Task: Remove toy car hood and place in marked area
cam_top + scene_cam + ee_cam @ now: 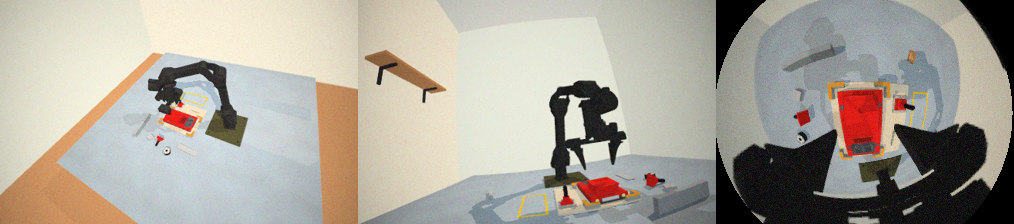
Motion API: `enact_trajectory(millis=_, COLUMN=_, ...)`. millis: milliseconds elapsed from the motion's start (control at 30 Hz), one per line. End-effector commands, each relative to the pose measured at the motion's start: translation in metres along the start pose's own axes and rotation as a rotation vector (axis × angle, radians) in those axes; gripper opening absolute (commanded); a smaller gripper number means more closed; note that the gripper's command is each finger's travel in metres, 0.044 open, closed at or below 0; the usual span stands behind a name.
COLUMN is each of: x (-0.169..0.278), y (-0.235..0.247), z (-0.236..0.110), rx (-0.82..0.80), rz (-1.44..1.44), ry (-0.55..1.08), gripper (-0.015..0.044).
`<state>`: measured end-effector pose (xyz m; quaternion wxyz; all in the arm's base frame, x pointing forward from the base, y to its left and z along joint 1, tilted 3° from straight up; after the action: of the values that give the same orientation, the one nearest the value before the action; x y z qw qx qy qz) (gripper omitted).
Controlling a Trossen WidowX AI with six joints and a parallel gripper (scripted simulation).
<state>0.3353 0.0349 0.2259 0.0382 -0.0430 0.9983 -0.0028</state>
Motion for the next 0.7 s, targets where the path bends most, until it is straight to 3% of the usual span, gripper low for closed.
enact_trajectory(millis=0, x=0.000, y=0.000, z=0.005, rx=-0.006, rz=0.005, ry=0.000, gripper=0.0440)
enact_trajectory(millis=667, x=-0.001, y=0.001, z=0.024, rx=-0.006, rz=0.005, ry=0.000, gripper=0.0440)
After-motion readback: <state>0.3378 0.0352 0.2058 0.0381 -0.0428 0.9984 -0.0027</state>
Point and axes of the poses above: the point midway between the two fingers, 35 mm back from their tips, its own z axis out along the fingers, its own y axis across the jaws, x = y × z, the point moved 8 cm from there along -z, back along the fingers, and after that the axes turned 14 degrees about -z, right-handed, at the moved point
